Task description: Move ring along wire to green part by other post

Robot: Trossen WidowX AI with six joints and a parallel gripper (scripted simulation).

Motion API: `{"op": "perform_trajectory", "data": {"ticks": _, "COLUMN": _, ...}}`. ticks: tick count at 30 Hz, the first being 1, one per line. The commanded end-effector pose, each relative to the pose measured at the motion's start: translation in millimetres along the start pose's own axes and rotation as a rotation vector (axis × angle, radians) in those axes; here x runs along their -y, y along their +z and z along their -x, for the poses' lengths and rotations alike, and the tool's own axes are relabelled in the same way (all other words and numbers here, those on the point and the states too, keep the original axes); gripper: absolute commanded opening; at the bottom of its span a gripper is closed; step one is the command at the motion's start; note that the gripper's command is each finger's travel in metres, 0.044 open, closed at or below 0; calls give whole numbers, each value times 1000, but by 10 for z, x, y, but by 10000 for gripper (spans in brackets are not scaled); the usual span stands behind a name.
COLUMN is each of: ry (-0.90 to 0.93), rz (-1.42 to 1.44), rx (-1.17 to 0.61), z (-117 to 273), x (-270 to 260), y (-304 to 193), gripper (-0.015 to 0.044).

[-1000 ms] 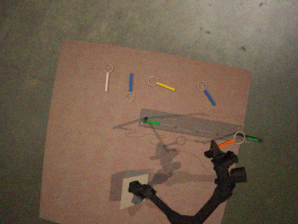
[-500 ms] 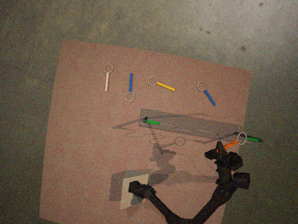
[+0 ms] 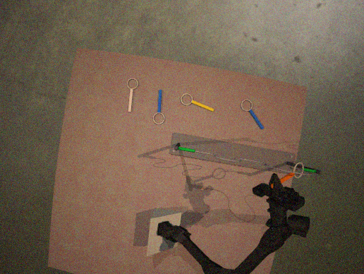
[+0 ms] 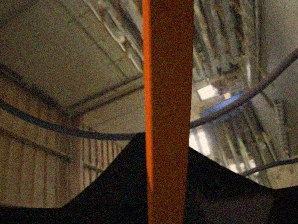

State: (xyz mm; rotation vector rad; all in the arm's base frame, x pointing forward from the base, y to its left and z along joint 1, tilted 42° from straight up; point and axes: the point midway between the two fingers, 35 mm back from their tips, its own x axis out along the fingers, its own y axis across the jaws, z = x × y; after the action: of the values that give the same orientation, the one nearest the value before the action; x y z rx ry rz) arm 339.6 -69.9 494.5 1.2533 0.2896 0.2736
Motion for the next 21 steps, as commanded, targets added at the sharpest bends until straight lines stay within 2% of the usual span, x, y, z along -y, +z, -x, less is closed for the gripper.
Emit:
{"op": "perform_trajectory", "data": {"ticks": 1, "ry": -5, "rz": 2, "rx": 4, "z": -2, "x": -40, "y": 13, "gripper": -150}}
{"op": "perform_trajectory", "data": {"ticks": 21, "ry": -91, "rz": 181, "rx": 4, "z": 1, "x": 1, "y": 21, "gripper": -150}}
